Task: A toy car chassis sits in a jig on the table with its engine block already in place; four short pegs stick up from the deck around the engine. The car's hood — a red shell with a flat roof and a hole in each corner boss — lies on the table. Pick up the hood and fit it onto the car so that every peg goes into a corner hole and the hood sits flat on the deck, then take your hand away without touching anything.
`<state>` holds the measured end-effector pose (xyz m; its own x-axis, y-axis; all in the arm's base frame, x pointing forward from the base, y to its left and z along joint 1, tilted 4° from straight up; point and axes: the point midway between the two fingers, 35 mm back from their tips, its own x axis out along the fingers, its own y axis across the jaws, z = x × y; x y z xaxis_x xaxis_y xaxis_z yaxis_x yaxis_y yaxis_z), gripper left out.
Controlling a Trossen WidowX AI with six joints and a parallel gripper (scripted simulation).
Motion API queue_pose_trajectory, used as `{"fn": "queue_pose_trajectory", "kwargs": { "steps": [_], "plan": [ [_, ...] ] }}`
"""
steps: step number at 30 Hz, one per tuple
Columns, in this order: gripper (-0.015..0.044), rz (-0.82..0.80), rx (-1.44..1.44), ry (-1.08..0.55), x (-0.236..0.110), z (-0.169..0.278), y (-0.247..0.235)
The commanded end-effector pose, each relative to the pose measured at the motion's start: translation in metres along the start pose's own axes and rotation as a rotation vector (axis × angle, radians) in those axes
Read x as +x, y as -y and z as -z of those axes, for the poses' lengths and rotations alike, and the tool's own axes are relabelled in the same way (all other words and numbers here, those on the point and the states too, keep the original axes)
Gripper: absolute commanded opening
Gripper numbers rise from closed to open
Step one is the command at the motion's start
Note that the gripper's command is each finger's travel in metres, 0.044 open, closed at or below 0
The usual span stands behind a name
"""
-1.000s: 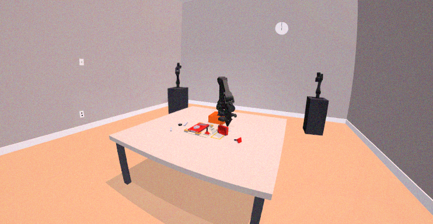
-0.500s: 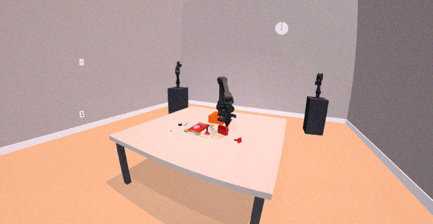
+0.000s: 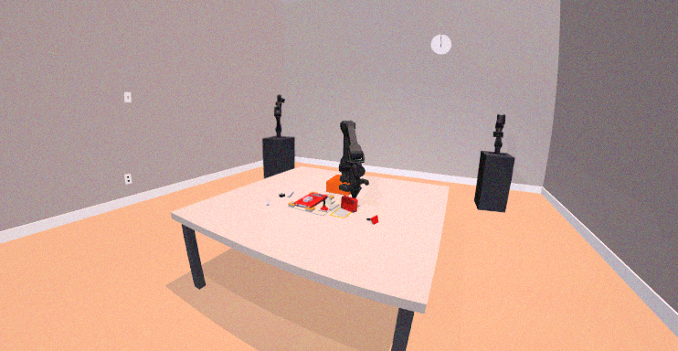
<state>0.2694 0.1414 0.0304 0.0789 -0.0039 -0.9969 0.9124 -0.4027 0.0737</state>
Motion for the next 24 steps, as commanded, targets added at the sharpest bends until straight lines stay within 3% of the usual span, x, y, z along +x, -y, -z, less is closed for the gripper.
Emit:
{"fn": "queue_pose_trajectory", "kwargs": {
  "steps": [1, 24],
  "plan": [
    [0.0000, -0.003, -0.006, -0.003, -0.001, 0.002, -0.005],
    [0.0000, -0.004, -0.006, -0.003, -0.002, 0.002, -0.024]
  ]
}}
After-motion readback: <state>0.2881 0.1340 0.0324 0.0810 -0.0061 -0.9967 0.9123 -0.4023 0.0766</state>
